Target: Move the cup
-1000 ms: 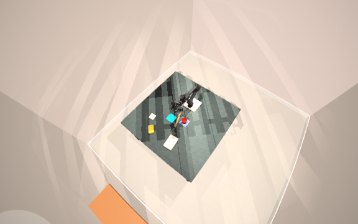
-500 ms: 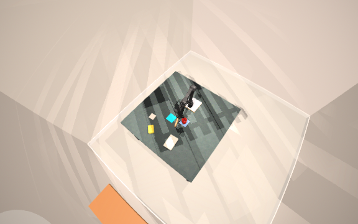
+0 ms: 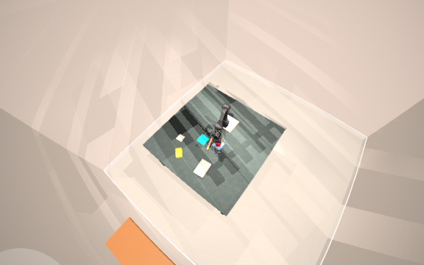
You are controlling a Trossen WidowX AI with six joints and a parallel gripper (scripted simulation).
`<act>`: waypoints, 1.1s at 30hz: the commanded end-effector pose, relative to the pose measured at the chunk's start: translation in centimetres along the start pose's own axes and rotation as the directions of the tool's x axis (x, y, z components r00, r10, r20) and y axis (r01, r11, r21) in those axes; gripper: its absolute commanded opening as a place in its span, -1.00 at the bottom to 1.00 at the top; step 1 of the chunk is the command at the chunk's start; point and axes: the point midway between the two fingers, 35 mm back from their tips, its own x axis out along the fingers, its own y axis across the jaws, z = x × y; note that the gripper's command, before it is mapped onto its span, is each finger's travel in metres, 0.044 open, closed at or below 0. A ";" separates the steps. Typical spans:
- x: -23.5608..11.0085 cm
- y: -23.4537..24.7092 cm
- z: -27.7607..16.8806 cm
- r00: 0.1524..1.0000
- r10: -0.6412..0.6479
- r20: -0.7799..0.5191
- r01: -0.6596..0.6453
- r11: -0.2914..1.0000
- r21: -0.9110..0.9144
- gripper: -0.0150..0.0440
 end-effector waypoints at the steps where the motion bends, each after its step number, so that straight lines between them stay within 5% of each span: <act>1: 0.0 -0.1 -0.3 1.000 -0.025 -0.010 0.025 0.999 0.020 0.01; 33: 4.7 -0.1 -0.2 1.000 -0.025 -0.010 0.025 0.999 0.020 0.01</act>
